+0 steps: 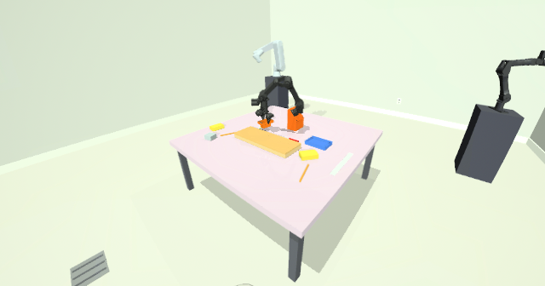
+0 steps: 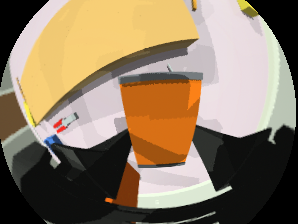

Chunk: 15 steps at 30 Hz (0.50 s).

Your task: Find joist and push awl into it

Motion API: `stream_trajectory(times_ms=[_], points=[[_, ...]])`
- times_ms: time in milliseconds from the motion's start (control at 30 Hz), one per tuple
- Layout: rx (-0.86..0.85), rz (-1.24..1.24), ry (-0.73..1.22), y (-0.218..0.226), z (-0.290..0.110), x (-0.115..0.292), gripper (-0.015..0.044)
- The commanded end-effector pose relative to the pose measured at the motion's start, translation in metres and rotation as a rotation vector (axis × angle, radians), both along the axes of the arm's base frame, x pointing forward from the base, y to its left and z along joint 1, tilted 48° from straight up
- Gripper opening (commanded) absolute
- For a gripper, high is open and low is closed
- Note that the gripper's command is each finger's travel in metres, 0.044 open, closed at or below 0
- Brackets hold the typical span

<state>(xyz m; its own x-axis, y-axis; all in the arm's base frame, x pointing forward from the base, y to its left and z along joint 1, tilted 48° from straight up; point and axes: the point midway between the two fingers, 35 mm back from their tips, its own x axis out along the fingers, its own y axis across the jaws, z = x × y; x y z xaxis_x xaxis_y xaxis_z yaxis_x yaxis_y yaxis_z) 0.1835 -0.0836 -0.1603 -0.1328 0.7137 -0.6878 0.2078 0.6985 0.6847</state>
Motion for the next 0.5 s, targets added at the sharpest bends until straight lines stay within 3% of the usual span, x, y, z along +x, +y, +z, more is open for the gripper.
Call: stream_trajectory(times_ms=[0,467], points=[[-0.039,0.001,-0.004,-0.0037,0.0027,0.0031,0.0000],[-0.129,0.020,0.010,0.0002,0.0049,0.0037,0.0000]])
